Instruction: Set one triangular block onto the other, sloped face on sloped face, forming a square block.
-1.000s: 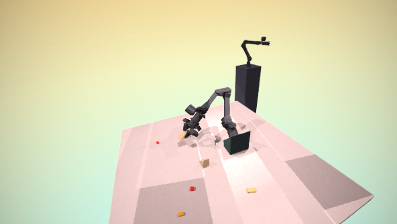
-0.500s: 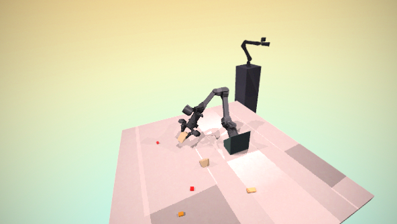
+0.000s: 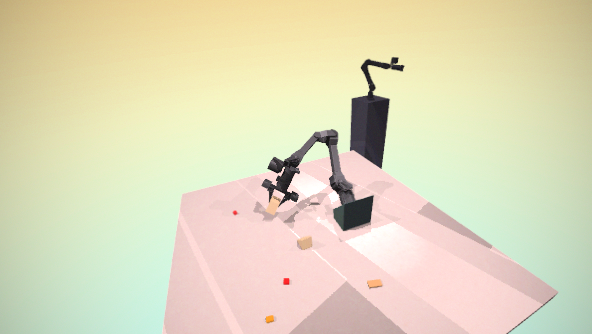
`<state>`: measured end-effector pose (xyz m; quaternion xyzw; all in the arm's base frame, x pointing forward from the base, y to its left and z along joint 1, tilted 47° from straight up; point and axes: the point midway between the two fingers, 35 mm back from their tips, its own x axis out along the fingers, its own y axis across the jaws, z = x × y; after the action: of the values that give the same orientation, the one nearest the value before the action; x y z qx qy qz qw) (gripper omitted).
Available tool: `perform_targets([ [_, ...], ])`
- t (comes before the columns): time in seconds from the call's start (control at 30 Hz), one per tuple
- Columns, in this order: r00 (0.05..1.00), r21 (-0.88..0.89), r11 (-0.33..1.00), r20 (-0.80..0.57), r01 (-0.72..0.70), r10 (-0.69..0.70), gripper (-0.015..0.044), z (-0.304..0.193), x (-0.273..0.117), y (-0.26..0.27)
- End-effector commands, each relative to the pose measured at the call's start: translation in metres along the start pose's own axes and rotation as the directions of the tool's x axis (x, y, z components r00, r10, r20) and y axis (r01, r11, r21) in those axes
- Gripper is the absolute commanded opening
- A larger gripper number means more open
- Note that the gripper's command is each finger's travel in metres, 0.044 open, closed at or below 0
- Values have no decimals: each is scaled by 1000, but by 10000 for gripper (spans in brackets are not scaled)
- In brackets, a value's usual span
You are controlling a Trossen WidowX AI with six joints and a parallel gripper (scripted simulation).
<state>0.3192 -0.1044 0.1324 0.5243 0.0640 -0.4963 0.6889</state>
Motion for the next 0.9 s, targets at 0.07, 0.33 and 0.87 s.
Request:
perform_targets([
  [0.07, 999, -191, 981, 9, 33, -32, 0, -1, 1, 2],
  [0.33, 997, -443, 893, 21, 79, -78, 0, -2, 2, 3],
  [0.87, 985, -836, 532, 51, 133, -166, 0, -4, 3, 4],
])
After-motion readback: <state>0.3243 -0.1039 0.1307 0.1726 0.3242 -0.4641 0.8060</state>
